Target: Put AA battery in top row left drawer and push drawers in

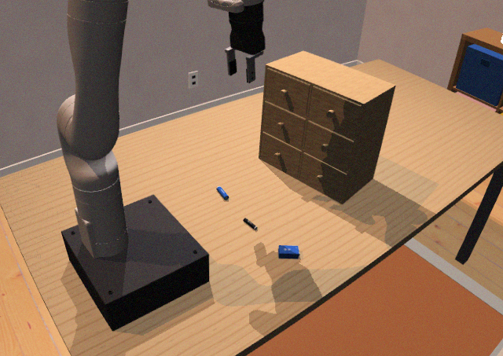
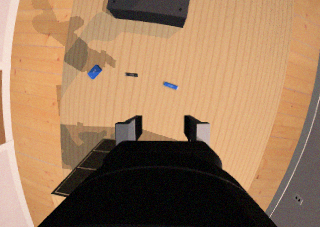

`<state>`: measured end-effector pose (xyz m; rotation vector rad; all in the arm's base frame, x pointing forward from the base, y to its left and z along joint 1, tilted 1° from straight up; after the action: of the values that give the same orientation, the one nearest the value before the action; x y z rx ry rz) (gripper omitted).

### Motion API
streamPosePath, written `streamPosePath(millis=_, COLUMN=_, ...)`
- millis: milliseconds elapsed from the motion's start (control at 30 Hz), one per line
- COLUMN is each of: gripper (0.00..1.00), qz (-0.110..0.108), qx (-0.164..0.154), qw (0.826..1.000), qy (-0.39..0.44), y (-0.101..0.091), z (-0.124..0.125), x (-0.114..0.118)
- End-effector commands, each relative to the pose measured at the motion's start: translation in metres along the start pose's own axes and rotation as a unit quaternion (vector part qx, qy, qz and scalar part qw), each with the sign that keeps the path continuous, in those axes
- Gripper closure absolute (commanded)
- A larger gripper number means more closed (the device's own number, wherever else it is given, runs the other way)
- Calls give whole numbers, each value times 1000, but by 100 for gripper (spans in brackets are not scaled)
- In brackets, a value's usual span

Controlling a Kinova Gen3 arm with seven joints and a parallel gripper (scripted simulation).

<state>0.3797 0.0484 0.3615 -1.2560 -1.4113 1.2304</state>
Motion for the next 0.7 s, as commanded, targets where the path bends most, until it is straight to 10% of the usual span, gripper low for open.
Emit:
streamPosePath(millis=0, gripper=0, qz=4, qx=-12, qw=1000, qy=4, y=0, z=0, x=-3)
streamPosePath(millis=667, gripper=0, qz=3, qx=-67, qw=998, qy=5, y=16, z=2, x=-3)
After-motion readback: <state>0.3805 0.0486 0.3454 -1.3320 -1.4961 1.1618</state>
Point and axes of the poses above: the point where the finger pads meet when closed, its own y axis out along the fingers, its own x axis across the jaws, z = x × y, the point moved 9 cm from there along -y, back along the fingers, and after that the axes turned 1 degree about y, right-handed, at the moved point
